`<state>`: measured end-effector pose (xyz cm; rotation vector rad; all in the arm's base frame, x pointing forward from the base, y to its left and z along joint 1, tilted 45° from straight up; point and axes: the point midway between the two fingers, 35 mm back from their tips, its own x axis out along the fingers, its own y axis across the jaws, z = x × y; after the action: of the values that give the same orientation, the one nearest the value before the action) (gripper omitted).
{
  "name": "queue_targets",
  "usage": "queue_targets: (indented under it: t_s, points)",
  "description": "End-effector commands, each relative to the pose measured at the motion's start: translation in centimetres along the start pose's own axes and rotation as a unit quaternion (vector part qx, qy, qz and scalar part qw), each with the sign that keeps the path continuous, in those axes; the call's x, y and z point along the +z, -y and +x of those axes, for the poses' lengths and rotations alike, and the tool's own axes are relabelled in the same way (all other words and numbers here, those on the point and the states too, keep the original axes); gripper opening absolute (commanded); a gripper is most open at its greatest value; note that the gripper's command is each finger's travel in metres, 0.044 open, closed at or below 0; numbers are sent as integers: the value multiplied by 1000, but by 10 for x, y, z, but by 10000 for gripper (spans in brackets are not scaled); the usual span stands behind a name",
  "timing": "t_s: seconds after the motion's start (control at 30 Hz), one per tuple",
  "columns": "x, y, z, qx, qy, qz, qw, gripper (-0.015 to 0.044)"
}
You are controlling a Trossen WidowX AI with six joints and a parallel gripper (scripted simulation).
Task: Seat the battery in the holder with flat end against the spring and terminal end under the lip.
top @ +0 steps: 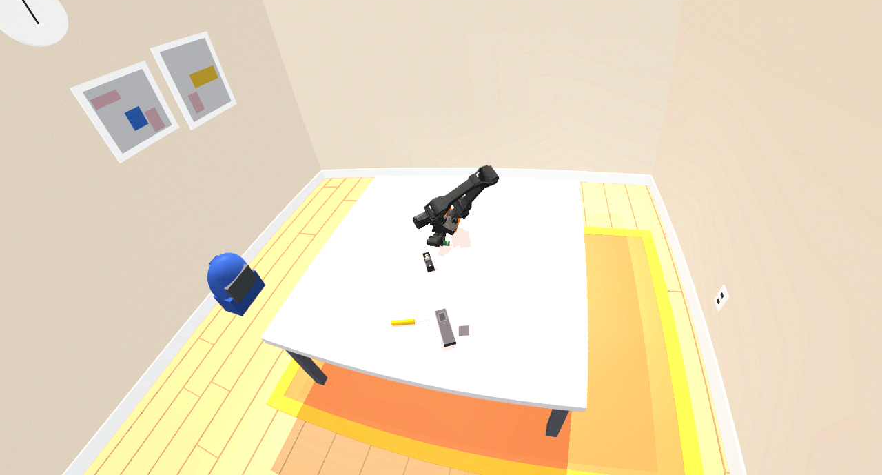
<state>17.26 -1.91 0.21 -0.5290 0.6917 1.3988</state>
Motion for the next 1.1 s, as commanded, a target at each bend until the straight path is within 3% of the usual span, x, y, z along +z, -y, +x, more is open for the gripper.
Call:
queue_targets:
  t_s: [0.0,0.27,0.63,1.07]
  points:
    - [-2,3,-20,-5,-5,-2,1000,79]
    - [-2,5,-47,-4,-4,12,1000,79]
    - [-11,65,-65,-8,-5,228,974,79]
    - [-16,131,-73,-9,-2,467,884,79]
